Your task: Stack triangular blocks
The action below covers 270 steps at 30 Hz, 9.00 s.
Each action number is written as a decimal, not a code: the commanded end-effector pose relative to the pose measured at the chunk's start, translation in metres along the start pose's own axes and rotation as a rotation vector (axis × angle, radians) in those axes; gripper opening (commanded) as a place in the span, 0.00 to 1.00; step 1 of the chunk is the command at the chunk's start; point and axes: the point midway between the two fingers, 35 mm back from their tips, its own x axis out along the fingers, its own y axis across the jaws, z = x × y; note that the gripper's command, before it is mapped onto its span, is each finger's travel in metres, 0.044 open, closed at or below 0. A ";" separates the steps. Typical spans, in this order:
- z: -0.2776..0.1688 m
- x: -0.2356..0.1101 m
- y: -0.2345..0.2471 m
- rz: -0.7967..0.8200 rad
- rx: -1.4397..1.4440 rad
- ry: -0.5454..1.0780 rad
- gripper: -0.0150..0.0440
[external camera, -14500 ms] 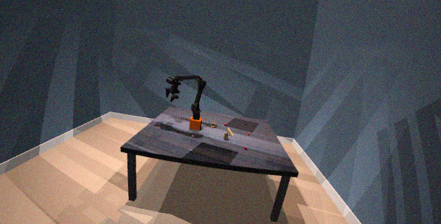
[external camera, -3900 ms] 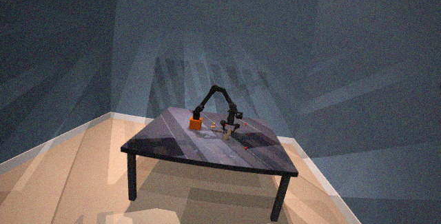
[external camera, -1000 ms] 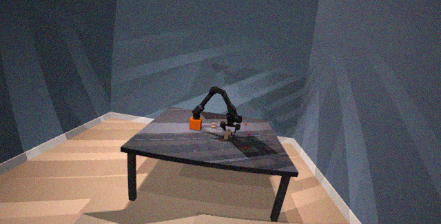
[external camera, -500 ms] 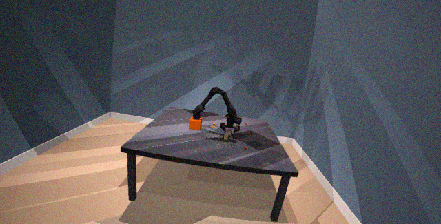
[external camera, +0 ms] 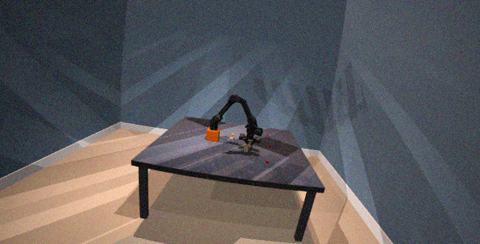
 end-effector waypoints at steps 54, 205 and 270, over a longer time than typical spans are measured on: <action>0.071 0.003 0.001 -0.001 -0.003 1.014 0.25; 0.148 -0.034 0.000 -0.016 0.052 1.179 0.25; 0.129 -0.045 0.002 -0.630 2.187 0.393 0.25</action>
